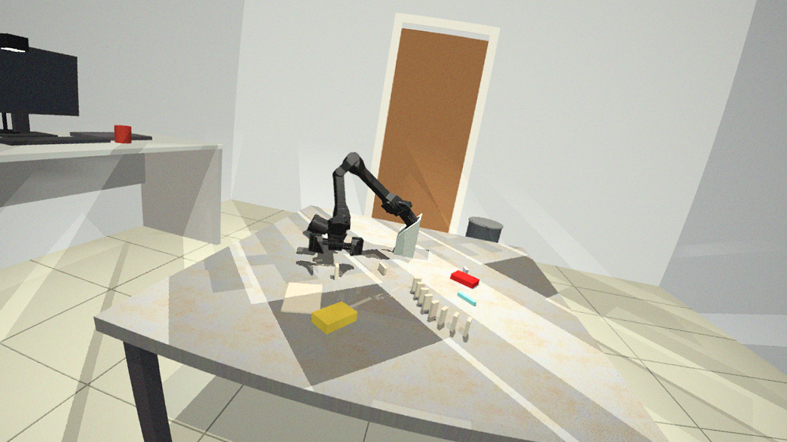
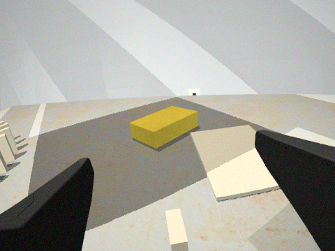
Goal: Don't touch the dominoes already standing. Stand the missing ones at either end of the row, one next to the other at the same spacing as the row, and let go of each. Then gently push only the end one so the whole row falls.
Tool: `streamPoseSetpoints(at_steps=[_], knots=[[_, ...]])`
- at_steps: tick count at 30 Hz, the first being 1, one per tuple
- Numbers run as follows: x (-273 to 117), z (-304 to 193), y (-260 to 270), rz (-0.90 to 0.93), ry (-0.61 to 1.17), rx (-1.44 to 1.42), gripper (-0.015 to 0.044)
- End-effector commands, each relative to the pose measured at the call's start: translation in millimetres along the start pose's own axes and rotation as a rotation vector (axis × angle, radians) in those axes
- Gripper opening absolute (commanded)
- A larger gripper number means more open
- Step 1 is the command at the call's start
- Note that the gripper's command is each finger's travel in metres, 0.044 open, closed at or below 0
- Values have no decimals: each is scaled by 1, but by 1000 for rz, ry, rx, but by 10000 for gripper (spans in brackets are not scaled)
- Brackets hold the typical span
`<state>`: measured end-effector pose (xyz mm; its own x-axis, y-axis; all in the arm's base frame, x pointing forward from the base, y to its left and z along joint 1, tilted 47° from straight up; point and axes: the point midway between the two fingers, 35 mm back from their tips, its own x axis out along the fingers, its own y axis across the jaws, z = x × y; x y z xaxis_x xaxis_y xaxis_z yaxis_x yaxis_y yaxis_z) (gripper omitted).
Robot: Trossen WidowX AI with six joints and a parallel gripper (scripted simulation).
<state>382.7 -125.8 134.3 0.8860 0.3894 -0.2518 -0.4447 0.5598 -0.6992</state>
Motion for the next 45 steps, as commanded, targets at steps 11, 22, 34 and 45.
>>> streamPoseSetpoints(at_steps=[11, 22, 34, 45], knots=[[28, -24, -11, -32, 389, 608, 440], [21, -19, -19, -504, 1038, 1227, 440], [27, 45, 3, -1202, 1215, 1227, 440], [27, 45, 3, -1202, 1215, 1227, 440]])
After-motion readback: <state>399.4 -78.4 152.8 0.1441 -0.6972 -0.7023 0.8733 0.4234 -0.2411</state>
